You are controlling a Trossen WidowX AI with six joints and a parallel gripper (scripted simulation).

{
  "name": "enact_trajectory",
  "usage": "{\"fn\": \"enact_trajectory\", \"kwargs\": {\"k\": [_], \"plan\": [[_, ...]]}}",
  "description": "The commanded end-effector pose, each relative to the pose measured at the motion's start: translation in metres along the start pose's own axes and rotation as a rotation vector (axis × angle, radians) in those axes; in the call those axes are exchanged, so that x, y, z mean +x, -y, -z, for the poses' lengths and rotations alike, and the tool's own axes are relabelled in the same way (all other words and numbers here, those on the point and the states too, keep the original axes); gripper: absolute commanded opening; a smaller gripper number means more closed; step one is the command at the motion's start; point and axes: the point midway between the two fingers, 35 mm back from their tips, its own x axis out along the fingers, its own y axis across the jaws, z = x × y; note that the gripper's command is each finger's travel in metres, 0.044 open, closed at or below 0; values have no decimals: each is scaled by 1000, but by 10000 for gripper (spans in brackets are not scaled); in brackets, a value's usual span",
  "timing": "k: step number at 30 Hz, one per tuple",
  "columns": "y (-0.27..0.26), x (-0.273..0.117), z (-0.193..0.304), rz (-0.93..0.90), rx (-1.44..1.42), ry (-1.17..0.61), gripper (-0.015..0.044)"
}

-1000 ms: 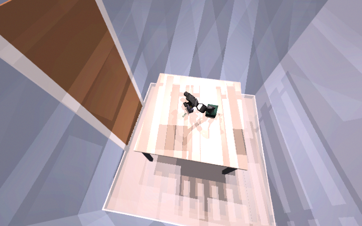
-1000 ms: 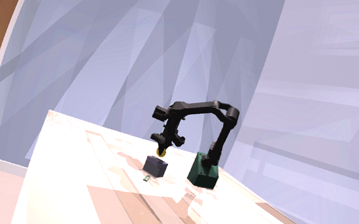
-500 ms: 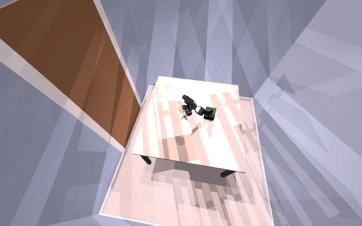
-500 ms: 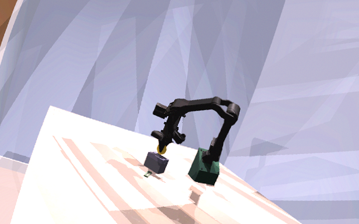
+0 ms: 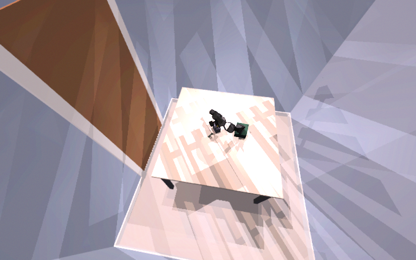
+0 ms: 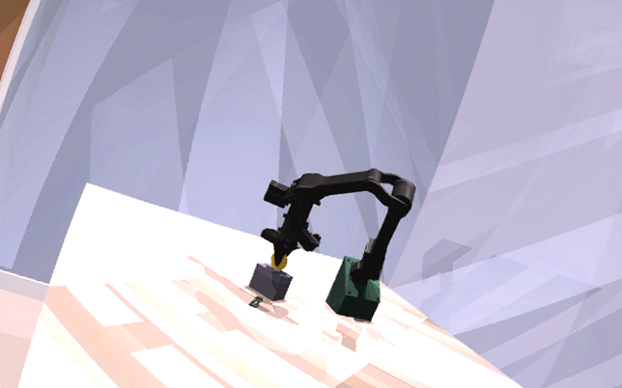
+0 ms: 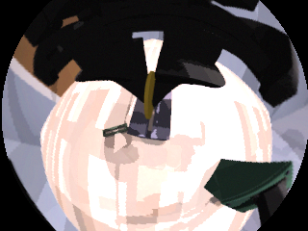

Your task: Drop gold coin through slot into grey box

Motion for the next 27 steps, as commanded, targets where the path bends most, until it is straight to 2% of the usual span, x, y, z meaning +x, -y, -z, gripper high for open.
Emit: {"fn": "enact_trajectory", "kwargs": {"k": [1, 4, 13, 23, 25, 27], "plan": [[0, 0, 0, 0, -1, 0, 79], [0, 0, 0, 0, -1, 0, 157], [0, 0, 0, 0, -1, 0, 161], [-1, -30, 0, -1, 3, 2, 423], [-2, -54, -3, -1, 8, 8, 440], [-3, -57, -4, -1, 9, 9, 440]]}}
